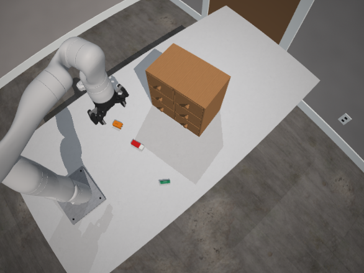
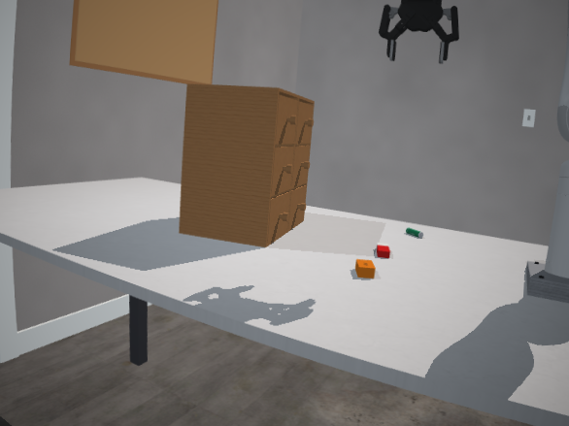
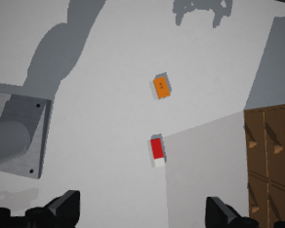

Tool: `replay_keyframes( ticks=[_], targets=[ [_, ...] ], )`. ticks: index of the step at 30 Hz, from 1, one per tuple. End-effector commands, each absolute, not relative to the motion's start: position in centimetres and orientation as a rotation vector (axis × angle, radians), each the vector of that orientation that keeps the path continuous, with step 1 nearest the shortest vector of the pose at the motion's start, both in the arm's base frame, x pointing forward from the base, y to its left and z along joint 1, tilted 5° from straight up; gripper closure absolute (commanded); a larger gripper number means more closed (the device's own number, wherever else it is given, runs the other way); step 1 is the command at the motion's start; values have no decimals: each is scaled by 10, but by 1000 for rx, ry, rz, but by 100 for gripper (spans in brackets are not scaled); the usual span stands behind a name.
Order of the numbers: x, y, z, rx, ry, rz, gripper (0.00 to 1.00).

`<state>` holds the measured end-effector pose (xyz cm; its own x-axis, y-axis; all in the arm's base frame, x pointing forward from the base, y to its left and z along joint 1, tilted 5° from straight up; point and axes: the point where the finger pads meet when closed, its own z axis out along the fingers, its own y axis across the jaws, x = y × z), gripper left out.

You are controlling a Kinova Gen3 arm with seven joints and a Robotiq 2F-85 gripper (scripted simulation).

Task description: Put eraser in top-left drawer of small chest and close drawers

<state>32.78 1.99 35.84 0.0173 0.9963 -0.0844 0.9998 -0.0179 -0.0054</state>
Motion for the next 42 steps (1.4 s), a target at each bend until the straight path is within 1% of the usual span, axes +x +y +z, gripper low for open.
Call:
replay_keyframes(
  ticks=[1,19,33,36,42],
  targets=[
    [329,21,359,2171,2198,-98,0],
    [339,22,359,1735,2564,-105,0],
    [351,23,357,1083,2916,-117,0],
    [352,23,357,1032,2936,-118,0],
    [356,23,356,731,3033,-122,0]
  ],
)
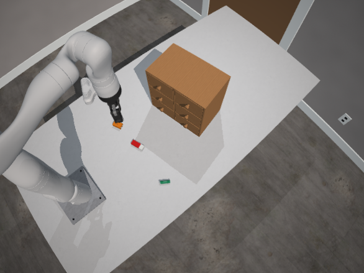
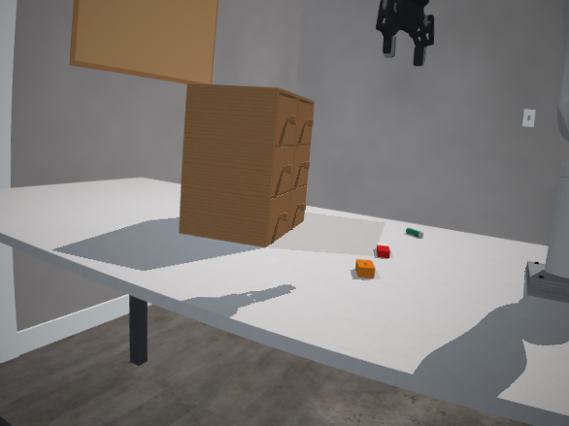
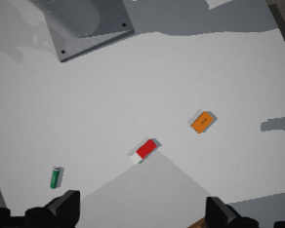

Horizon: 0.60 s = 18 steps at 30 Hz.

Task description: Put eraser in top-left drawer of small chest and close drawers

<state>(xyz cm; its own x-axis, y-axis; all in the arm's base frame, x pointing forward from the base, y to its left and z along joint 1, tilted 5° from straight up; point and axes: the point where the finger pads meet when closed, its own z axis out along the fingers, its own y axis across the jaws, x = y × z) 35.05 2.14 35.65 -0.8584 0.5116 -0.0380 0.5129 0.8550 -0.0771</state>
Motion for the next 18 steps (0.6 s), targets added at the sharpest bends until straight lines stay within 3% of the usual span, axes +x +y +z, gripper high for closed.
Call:
replay_keyframes(
  ticks=[1,18],
  targets=[
    [357,23,356,682,3046,-123,0],
    [365,24,354,90,3136,-125,0]
  ],
)
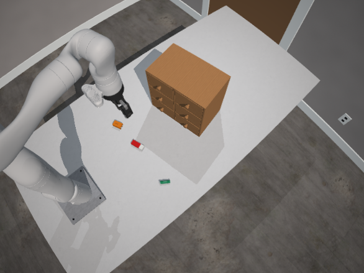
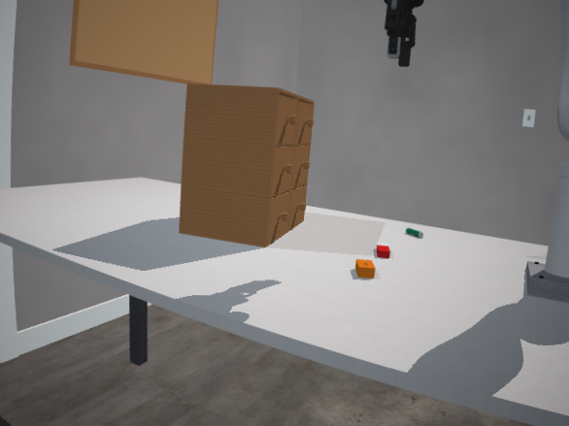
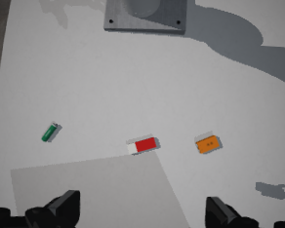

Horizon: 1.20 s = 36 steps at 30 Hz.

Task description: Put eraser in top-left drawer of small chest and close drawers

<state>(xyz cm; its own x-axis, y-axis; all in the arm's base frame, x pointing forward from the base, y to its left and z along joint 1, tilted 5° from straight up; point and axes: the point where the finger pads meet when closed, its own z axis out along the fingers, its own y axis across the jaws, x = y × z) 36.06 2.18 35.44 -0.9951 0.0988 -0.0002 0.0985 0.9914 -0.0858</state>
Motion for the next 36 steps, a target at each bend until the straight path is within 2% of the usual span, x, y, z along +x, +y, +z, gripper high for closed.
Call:
replay_keyframes(
  ticks=[1,36],
  targets=[
    [366,24,354,-62,-3140,125,0],
    [368,24,353,149,-3132,123,0]
  ],
)
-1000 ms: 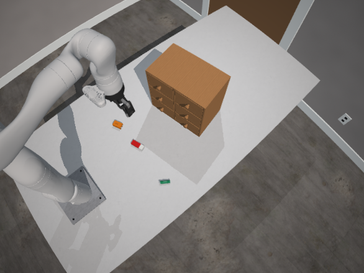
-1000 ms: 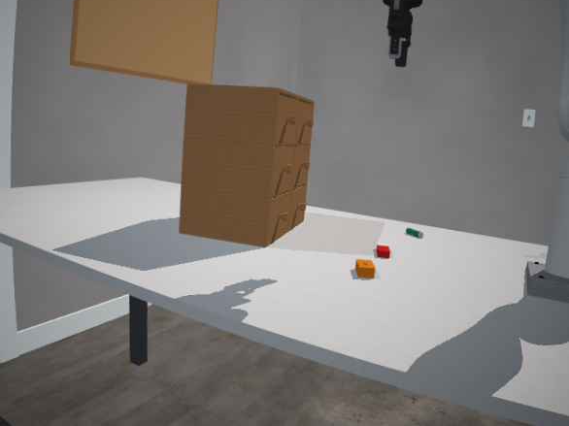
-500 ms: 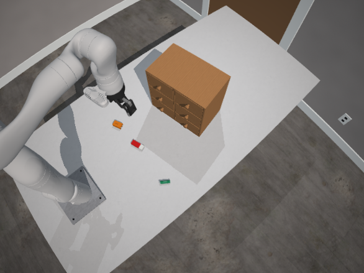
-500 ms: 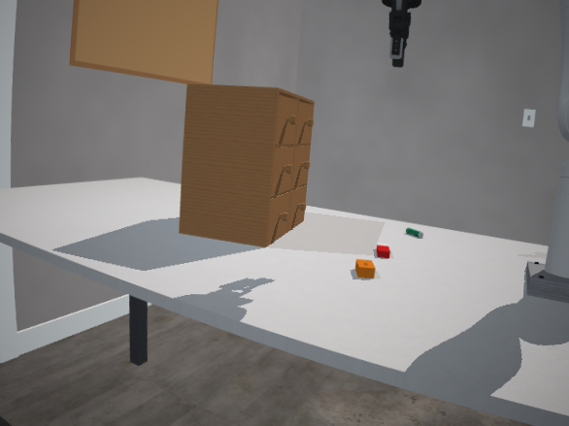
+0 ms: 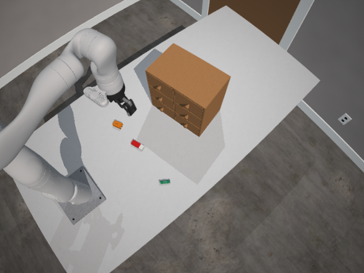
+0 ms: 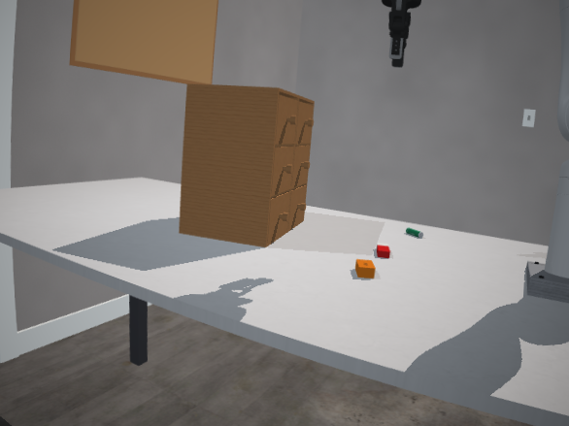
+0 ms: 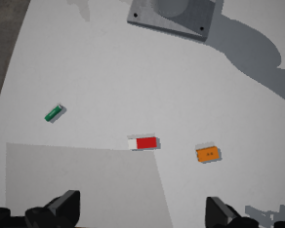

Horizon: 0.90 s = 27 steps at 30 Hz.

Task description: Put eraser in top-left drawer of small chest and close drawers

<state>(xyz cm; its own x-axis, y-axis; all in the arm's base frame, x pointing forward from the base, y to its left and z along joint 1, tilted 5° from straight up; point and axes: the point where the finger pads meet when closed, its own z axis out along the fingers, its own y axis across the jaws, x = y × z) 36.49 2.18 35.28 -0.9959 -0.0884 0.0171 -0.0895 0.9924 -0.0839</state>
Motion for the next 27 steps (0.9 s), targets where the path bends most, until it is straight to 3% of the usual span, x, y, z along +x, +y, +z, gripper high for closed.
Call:
replay_keyframes(
  ticks=[1,27],
  targets=[
    [368,24,353,149,-3132,123,0],
    [370,20,349,138,-3163,133,0]
  ],
)
